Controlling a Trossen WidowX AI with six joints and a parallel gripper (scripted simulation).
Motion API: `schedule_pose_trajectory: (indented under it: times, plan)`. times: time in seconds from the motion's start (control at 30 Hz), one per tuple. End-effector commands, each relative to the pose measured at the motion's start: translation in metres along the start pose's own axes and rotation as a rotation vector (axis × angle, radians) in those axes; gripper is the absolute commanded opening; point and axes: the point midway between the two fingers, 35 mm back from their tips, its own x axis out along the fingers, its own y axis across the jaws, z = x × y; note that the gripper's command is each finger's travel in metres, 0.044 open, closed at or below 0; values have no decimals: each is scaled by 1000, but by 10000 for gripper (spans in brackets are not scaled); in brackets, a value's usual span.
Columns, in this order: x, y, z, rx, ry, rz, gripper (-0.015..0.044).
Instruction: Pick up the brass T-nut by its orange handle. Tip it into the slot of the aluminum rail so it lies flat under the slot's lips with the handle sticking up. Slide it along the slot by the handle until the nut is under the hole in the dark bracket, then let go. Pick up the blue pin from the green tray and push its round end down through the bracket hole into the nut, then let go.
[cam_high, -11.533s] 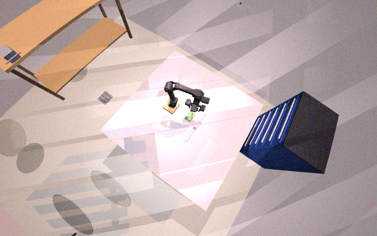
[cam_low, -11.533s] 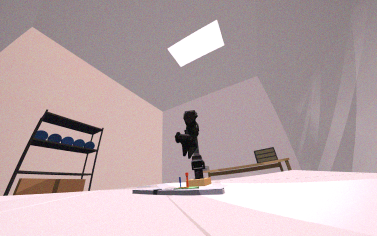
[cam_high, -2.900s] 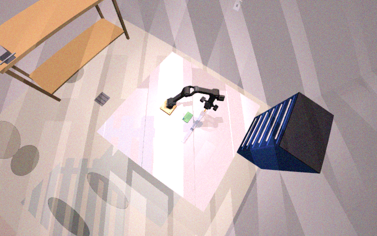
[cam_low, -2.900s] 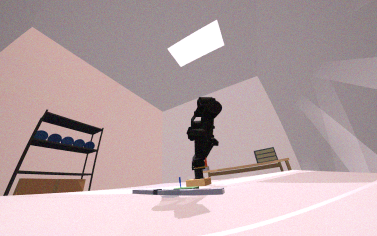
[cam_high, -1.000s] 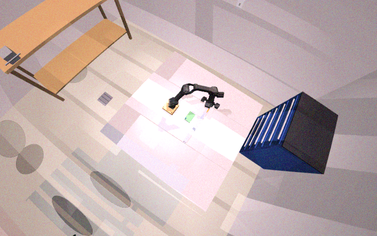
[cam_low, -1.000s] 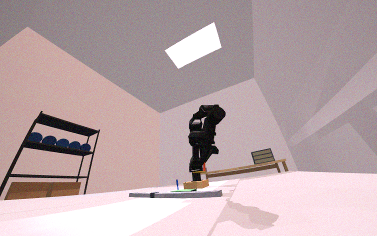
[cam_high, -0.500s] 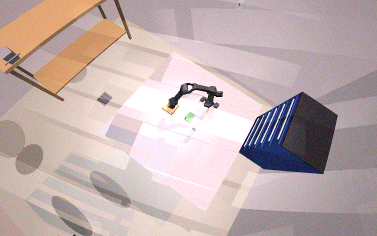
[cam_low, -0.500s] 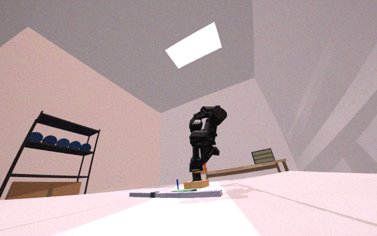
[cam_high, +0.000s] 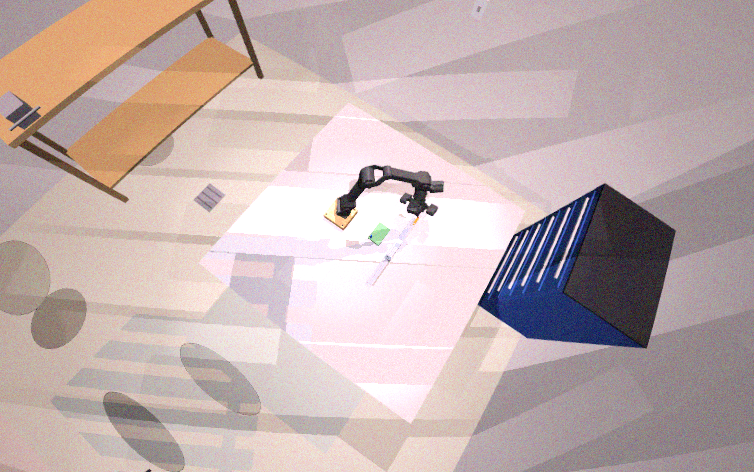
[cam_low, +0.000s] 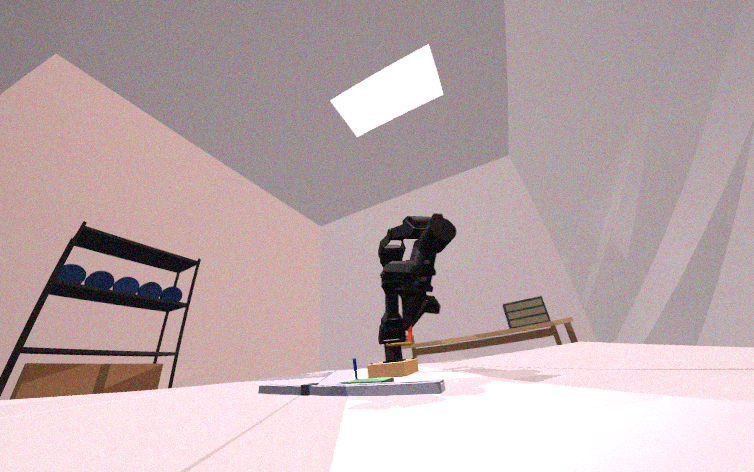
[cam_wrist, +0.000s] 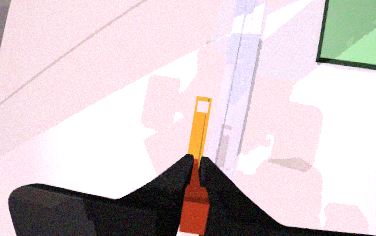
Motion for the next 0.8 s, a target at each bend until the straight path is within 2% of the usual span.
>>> schedule_pose_trajectory:
  times: [0.0, 0.77]
  plan:
    - [-2, 0, 1, 8, 1, 19, -150]
    - [-2, -5, 0, 28, 0, 95, -150]
